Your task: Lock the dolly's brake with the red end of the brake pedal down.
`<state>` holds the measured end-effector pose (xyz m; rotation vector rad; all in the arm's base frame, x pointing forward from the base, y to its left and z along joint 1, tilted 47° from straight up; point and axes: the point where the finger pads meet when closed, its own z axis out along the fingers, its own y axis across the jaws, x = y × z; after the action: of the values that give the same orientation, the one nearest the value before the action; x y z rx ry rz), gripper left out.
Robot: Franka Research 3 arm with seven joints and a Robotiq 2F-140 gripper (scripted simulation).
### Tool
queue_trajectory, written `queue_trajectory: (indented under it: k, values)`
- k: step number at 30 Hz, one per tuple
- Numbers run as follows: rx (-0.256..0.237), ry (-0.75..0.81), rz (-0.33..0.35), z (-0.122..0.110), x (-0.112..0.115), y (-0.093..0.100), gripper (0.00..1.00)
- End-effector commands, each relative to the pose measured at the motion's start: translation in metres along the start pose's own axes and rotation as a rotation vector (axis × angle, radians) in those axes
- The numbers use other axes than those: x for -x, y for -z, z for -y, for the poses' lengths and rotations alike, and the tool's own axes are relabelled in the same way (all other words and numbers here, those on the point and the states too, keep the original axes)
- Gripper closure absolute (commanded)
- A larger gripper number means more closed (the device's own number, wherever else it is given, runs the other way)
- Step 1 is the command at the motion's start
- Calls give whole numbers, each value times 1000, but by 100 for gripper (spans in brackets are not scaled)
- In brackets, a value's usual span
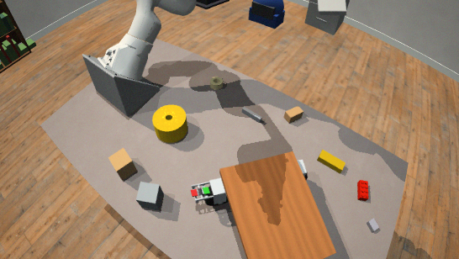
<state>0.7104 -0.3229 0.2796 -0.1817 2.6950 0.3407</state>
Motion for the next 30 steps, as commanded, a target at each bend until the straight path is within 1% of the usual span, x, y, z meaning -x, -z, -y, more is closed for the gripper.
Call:
queue_trajectory:
  k: [1, 2, 4, 5, 6, 7, 9, 10, 11, 12, 14, 18, 19, 20, 21, 30]
  values:
    - [119, -226, -113, -18, -40, -54, 100]
    - [137, -259, -130, -22, -51, -69, 100]
    - [144, -273, -137, -32, -72, -97, 100]
    - [199, -344, -206, -38, -87, -110, 100]
    - [224, -366, -242, -44, -100, -122, 100]
    - [241, -398, -263, -49, -112, -135, 100]
    - [241, -398, -263, -49, -112, -135, 100]
    - [272, -468, -302, -67, -144, -169, 100]
    - [305, -511, -353, -73, -156, -177, 100]
    - [325, -534, -386, -79, -168, -186, 100]
    - [351, -603, -428, -94, -192, -207, 100]
    - [418, -727, -553, -128, -248, -243, 100]
    - [429, -764, -580, -138, -262, -252, 100]
    - [434, -781, -592, -149, -276, -260, 100]
    - [434, -782, -593, -153, -281, -263, 100]
    - [434, -782, -593, -153, -281, -263, 100]
